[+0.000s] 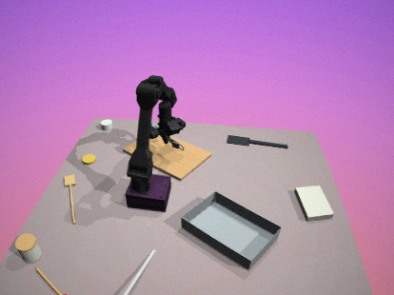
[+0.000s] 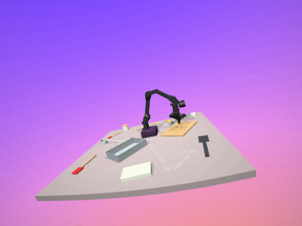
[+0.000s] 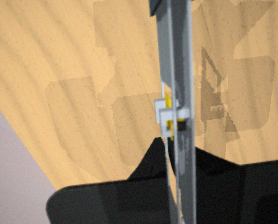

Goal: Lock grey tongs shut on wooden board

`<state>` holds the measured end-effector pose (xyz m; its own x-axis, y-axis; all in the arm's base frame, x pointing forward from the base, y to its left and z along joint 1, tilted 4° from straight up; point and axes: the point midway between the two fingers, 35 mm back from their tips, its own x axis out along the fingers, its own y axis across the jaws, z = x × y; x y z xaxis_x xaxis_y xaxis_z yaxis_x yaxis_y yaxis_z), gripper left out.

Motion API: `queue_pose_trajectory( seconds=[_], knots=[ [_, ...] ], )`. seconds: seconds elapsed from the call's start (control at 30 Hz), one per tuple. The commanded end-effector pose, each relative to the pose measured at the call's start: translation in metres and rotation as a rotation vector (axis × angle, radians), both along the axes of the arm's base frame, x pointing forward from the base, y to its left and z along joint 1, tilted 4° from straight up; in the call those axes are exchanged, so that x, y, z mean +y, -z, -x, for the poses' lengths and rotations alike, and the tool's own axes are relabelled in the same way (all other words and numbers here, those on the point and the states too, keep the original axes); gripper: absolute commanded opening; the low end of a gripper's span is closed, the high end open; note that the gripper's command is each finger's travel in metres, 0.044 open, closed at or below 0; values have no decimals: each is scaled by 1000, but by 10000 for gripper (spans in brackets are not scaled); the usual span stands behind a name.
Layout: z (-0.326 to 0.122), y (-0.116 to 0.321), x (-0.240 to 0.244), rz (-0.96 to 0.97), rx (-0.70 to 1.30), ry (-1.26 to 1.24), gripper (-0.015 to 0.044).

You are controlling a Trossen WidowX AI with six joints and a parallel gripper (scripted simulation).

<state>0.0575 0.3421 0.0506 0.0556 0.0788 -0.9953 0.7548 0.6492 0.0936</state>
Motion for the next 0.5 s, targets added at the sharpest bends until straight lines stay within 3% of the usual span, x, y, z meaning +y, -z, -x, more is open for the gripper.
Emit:
queue_pose_trajectory(
  seconds=[0.0,0.2,0.47],
  knots=[
    [0,7,-2,4,0,-3,-150],
    [-1,11,-2,4,0,-3,-150],
    [0,9,-1,3,0,0,60]
  ],
)
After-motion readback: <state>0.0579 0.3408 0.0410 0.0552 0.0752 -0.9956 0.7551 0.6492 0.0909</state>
